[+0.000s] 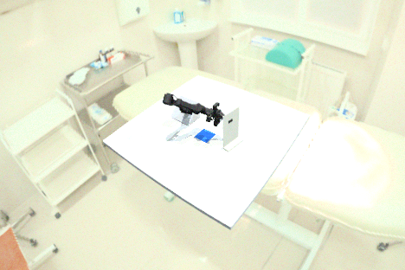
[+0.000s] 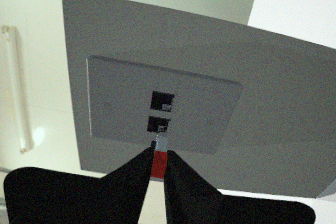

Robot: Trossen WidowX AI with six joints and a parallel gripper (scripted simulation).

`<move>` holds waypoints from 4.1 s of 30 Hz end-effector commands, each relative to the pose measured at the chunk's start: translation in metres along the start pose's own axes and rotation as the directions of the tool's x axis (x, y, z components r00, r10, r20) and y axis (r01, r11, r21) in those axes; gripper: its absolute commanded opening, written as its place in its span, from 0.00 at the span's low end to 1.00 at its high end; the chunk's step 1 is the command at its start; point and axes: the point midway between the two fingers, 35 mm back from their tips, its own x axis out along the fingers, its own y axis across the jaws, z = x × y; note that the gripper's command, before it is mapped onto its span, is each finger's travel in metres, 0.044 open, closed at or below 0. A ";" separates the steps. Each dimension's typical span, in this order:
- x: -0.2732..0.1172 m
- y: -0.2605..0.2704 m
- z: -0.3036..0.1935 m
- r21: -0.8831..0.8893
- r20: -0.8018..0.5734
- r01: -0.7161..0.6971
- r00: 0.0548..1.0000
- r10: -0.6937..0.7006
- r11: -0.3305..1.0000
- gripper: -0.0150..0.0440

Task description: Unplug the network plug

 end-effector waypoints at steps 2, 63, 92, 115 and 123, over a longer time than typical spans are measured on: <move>-0.003 0.000 -0.001 0.000 0.003 0.001 1.000 -0.001 1.000 0.25; -0.036 0.008 -0.013 -0.001 -0.001 0.002 1.000 -0.002 1.000 0.25; -0.057 0.049 -0.017 0.034 -0.002 0.066 0.998 -0.066 0.997 0.25; -0.087 -0.050 -0.011 0.254 0.067 0.539 0.818 -0.571 0.803 0.25; -0.108 -0.076 -0.001 0.315 0.129 0.634 0.708 -0.694 0.706 0.25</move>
